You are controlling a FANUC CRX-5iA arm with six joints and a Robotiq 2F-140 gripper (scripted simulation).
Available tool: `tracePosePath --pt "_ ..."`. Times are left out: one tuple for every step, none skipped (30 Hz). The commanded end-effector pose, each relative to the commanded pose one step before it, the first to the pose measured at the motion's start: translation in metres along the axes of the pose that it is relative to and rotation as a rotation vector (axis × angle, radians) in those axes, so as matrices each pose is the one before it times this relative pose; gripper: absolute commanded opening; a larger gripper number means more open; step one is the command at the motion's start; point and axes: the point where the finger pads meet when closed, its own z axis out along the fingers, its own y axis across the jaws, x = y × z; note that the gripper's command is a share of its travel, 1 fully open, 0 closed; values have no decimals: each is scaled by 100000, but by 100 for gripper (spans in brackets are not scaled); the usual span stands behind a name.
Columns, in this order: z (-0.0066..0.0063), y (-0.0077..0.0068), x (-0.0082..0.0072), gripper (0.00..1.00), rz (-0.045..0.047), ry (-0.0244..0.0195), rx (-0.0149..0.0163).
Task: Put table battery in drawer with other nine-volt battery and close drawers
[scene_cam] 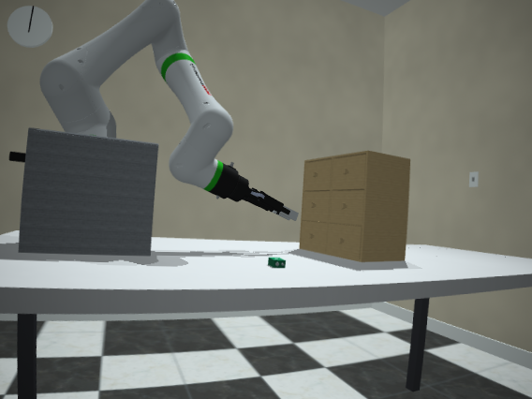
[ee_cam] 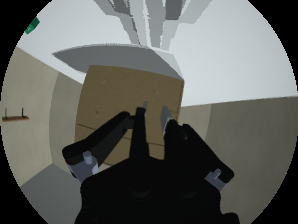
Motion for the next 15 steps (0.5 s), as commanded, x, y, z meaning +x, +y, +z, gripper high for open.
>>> tracePosePath --pt "1733 -40 1235 20 -65 -150 77" --pt "499 0 378 20 1 0 -1" --pt "488 0 371 20 0 0 0" --pt "471 0 358 20 0 0 0" --pt "448 0 341 20 0 0 0" --pt "419 0 318 20 0 0 0" --pt "384 0 292 20 0 0 0" --pt "344 0 261 20 0 0 0" --pt "300 0 227 20 0 0 0" --pt "253 0 192 20 0 0 0" --pt "204 0 156 20 0 0 0" --pt "0 0 0 20 0 0 0" --pt "0 0 0 20 0 0 0" --pt "159 0 120 20 0 0 0" --pt "113 0 86 20 0 0 0"
